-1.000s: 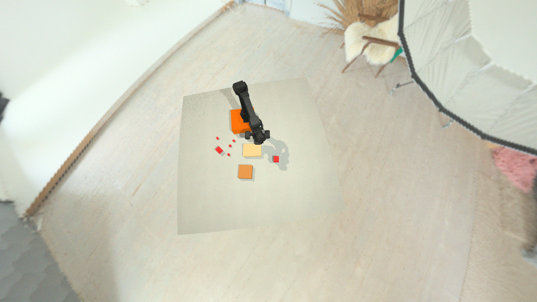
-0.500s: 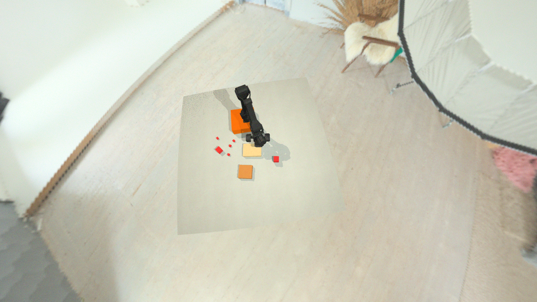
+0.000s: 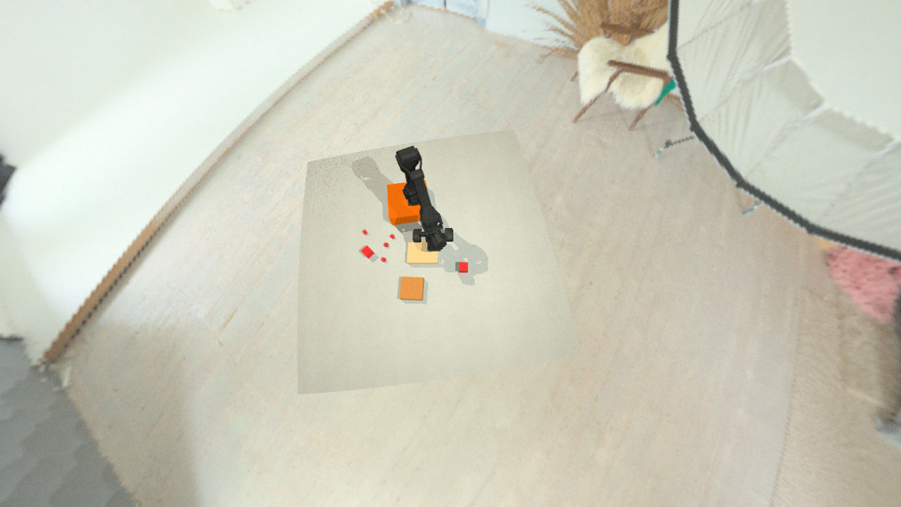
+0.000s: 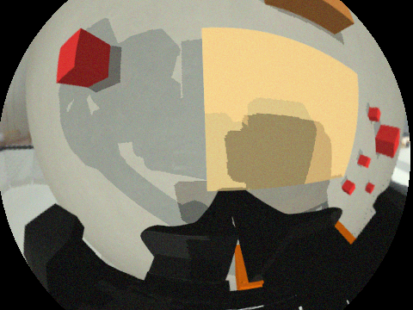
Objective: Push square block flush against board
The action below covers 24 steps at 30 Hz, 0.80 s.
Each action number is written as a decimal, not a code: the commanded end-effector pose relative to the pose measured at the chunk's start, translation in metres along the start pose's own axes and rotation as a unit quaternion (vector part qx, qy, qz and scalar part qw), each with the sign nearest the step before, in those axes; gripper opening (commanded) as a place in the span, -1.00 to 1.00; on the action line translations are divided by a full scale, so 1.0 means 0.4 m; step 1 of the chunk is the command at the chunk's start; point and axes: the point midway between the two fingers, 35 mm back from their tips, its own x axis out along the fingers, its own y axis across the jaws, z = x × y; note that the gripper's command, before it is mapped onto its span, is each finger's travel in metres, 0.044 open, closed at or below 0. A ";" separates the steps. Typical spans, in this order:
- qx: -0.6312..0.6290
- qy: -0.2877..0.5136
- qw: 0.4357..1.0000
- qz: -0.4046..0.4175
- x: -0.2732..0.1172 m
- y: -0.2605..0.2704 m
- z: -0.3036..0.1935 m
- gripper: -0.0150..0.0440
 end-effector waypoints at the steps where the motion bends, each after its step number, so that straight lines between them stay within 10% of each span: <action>1: 0.000 -0.004 1.000 -0.001 0.000 -0.001 0.024 -0.49; 24: 0.000 -0.003 1.000 -0.001 0.001 0.004 -0.043 -0.49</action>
